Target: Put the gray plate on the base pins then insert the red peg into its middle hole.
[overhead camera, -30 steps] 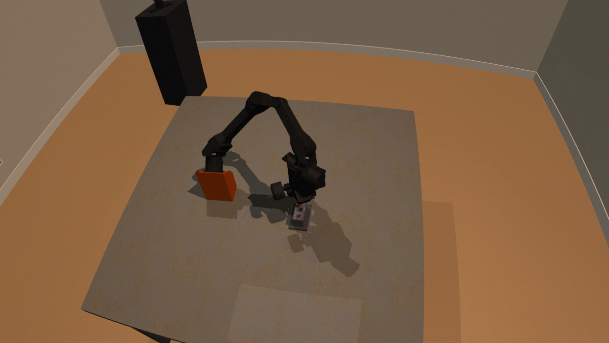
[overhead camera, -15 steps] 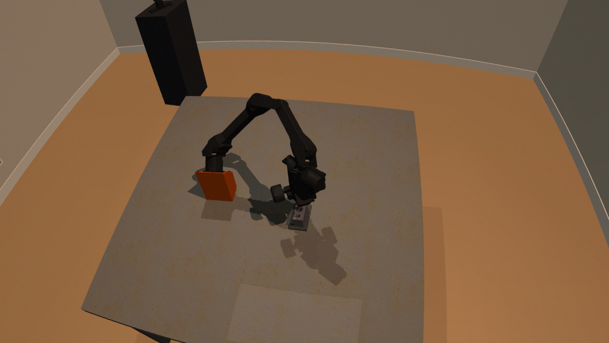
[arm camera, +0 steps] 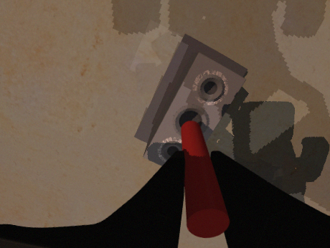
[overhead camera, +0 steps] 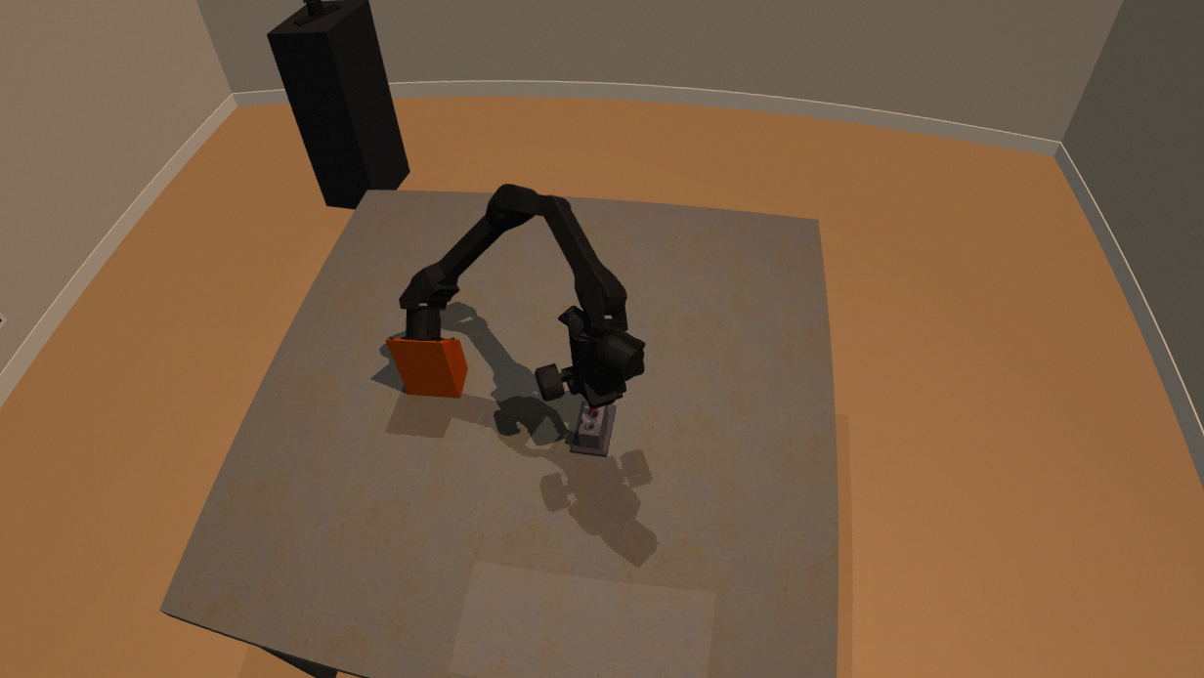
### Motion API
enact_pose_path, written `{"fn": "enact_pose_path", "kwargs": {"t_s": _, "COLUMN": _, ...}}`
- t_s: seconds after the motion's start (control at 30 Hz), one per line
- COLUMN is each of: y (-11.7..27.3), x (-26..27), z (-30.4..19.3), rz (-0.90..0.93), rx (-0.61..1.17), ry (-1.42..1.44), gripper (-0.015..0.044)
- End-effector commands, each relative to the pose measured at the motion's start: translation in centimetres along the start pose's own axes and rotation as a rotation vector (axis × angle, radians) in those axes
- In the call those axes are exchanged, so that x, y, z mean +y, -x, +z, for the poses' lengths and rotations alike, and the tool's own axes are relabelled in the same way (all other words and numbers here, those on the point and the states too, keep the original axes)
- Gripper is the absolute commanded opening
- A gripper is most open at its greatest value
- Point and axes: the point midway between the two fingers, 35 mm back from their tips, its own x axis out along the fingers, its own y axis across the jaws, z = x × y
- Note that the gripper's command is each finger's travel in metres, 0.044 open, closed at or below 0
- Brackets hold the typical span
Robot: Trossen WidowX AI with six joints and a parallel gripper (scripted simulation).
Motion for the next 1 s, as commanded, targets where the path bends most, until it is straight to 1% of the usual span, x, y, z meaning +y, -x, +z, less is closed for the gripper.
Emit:
{"fn": "enact_pose_path", "kwargs": {"t_s": 0.0, "y": 0.0, "x": -0.1, "z": 0.0, "rz": -0.004, "rx": 0.0, "ry": -0.001, "gripper": 0.0}}
{"fn": "enact_pose_path", "kwargs": {"t_s": 0.3, "y": -0.1, "x": 0.0, "z": 0.0, "rz": 0.0, "rx": 0.0, "ry": 0.0, "gripper": 0.0}}
{"fn": "enact_pose_path", "kwargs": {"t_s": 0.7, "y": -1.8, "x": -0.1, "z": -0.1, "rz": -0.005, "rx": 0.001, "ry": -0.001, "gripper": 0.0}}
{"fn": "enact_pose_path", "kwargs": {"t_s": 0.97, "y": -1.5, "x": -0.2, "z": 0.0, "rz": -0.01, "rx": -0.003, "ry": 0.003, "gripper": 0.0}}
